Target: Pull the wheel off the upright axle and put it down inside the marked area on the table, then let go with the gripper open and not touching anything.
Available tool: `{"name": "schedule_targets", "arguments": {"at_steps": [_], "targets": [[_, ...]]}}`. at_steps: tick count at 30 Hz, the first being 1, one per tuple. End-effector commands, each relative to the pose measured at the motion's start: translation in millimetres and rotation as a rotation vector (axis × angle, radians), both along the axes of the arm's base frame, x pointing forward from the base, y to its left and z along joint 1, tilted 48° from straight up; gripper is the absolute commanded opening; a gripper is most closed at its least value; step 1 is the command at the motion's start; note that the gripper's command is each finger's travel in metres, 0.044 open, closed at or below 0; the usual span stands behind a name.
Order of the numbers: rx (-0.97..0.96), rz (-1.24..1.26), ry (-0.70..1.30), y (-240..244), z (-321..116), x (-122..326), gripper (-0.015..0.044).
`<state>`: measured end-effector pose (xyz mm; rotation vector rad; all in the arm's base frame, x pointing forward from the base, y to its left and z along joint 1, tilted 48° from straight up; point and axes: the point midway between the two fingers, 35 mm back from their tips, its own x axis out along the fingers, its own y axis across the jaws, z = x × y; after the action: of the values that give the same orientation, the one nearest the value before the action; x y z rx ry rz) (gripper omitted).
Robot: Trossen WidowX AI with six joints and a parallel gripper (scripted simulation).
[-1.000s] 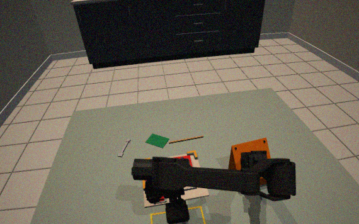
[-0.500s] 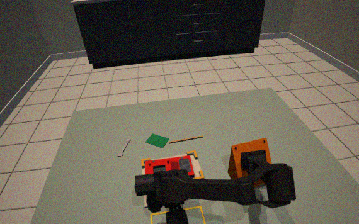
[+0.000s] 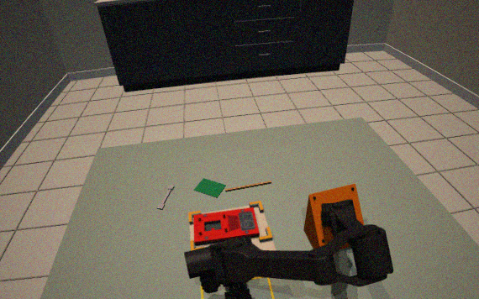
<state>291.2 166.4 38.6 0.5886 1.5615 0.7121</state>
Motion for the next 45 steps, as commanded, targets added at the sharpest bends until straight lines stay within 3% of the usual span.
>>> {"name": "schedule_targets", "arguments": {"at_steps": [1, 7, 19, 25, 31, 45], "targets": [[0.000, 0.002, -0.001, 0, 0, 0, 0.0131], [0.000, 0.001, -0.001, -1, 1, 0, 0.0289], [0.004, -0.003, 0.002, -44, 40, 7, 0.0300], [-0.009, -0.009, 0.002, -78, 39, -24, 0.0440], [-0.001, -0.003, 0.008, -111, 47, -66, 0.0440], [0.000, -0.003, 0.008, -112, 47, -68, 0.0440]]}}
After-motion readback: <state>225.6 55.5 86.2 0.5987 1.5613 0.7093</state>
